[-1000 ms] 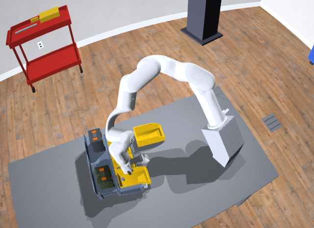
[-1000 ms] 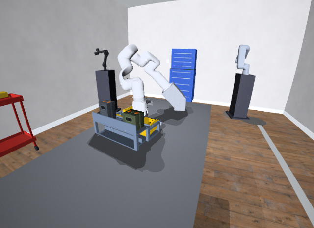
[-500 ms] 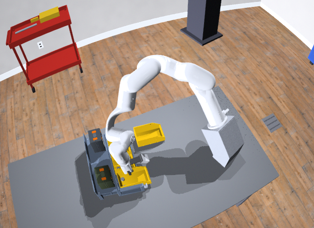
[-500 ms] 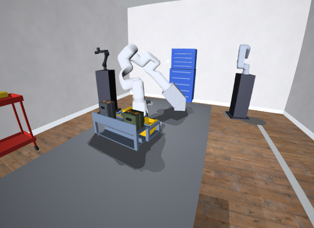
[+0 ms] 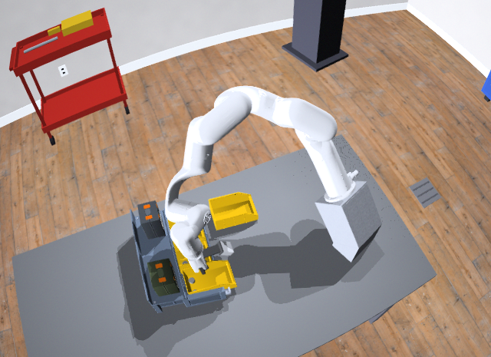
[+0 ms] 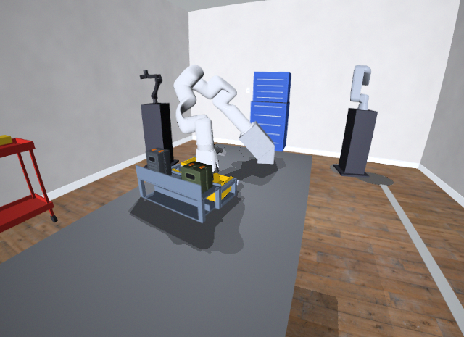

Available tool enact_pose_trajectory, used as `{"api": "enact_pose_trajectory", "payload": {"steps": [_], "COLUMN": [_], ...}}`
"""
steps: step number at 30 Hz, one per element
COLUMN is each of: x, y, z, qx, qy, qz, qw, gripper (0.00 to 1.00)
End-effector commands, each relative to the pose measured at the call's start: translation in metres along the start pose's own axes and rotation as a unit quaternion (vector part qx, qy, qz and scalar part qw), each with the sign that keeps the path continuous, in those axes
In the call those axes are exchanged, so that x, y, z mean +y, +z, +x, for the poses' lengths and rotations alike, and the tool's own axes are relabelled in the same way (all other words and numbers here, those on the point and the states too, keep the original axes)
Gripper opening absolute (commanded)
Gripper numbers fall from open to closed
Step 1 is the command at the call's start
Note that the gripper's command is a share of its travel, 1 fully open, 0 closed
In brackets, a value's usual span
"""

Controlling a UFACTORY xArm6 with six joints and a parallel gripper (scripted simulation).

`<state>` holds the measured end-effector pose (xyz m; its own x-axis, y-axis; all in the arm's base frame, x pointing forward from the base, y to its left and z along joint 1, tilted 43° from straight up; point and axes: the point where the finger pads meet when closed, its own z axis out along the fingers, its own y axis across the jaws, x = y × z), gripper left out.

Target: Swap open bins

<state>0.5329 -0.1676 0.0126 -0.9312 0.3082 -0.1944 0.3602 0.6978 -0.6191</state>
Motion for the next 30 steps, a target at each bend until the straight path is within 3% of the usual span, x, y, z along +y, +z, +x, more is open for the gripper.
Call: {"api": "enact_pose_trajectory", "payload": {"steps": [1, 30], "x": [0.000, 0.000], "y": [-0.002, -0.012], "z": [-0.001, 0.000], "qx": [-0.002, -0.002], "qy": [0.000, 0.000], "qz": [-0.001, -0.001], "qw": [1.000, 1.000], "gripper": [0.10, 0.10]}}
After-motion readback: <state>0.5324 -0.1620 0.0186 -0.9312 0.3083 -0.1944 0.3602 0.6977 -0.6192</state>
